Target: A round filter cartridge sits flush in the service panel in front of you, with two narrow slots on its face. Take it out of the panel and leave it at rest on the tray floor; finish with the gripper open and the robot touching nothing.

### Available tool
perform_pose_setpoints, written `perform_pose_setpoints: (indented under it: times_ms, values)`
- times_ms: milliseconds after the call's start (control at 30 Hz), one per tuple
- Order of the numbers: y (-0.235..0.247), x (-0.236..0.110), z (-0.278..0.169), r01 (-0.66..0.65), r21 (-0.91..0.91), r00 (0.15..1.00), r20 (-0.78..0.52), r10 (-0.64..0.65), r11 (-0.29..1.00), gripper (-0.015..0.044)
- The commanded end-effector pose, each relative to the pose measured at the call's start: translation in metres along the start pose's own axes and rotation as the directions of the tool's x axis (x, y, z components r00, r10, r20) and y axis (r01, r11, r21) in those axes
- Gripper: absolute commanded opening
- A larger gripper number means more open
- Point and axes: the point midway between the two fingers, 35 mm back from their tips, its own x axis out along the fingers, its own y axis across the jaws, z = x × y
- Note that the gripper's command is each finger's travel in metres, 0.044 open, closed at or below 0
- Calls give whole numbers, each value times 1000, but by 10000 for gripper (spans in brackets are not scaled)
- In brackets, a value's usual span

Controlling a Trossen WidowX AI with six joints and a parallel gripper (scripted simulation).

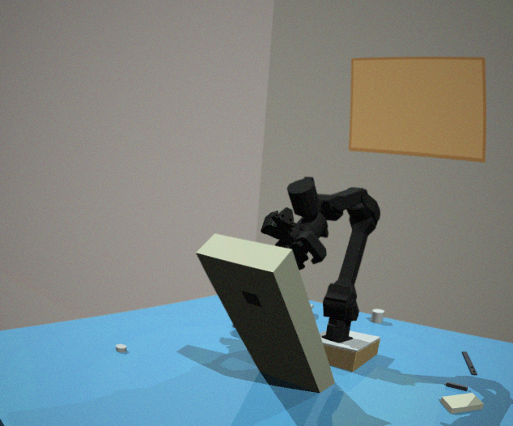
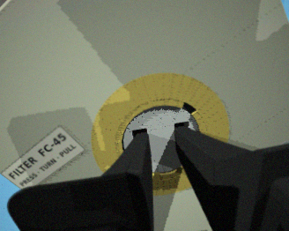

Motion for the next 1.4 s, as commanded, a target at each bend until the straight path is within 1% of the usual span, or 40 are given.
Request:
perform_pose_setpoints:
  times_ms: [0, 200, 400, 633, 833, 933, 1000, 1367]
  values:
    - [1, 4, 1, -3, -165, 1000, 2, 4, 986, 0]
    - [1, 4, 1, -3, -366, 1000, 2, 4, 930, 0]
    - [1, 4, 1, -2, -552, 1000, 2, 4, 834, 0]
    - [1, 4, 1, -1, -737, 1000, 2, 4, 676, 0]
    - [1, 4, 1, 0, -858, 1000, 2, 4, 514, 0]
    - [1, 4, 1, 0, -830, 1000, 2, 4, 557, 0]
    - [1, 1, 1, -1, -828, 1000, 2, 4, 561, 0]
    - [1, -64, 1, -3, -786, 1000, -2, 2, 618, 0]
